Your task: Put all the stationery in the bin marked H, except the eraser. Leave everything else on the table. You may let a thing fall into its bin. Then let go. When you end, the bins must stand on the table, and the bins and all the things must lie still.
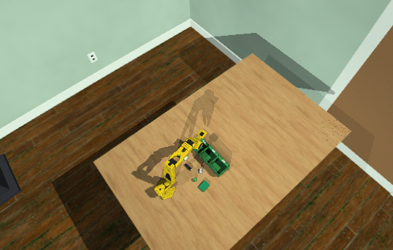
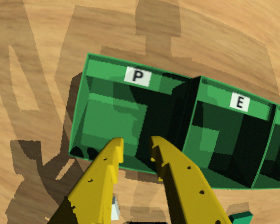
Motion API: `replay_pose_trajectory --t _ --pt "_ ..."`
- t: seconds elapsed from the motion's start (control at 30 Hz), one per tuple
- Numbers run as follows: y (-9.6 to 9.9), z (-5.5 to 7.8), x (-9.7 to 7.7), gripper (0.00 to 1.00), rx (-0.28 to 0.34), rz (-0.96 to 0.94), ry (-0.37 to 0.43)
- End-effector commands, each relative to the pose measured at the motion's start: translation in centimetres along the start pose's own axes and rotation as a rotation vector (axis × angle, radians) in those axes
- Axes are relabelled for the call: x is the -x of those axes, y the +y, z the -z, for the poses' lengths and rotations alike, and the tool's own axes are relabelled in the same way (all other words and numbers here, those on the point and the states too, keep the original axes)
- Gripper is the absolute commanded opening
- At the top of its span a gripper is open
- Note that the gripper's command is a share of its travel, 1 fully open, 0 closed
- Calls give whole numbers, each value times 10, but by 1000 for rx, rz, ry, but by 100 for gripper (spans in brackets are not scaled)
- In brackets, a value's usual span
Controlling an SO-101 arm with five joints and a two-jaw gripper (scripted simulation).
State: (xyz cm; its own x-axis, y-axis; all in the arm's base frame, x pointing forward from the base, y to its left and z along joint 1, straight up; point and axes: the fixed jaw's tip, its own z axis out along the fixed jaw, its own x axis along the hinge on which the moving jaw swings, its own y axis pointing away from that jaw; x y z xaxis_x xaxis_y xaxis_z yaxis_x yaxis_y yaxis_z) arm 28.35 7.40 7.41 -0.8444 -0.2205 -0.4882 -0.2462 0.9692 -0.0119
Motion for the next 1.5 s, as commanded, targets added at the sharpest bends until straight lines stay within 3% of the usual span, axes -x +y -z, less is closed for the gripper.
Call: replay_pose_trajectory --t 0.0,0.53,0.73,0.8,1.1,1.47 --pt "2 6 10 7 4 3 -51" --pt "2 8 11 7 4 3 -51" --pt "2 29 16 7 4 3 -51" --pt "2 29 16 7 4 3 -51" --pt "2 69 18 7 4 3 -51" --pt "0 73 16 7 1 12 -44"
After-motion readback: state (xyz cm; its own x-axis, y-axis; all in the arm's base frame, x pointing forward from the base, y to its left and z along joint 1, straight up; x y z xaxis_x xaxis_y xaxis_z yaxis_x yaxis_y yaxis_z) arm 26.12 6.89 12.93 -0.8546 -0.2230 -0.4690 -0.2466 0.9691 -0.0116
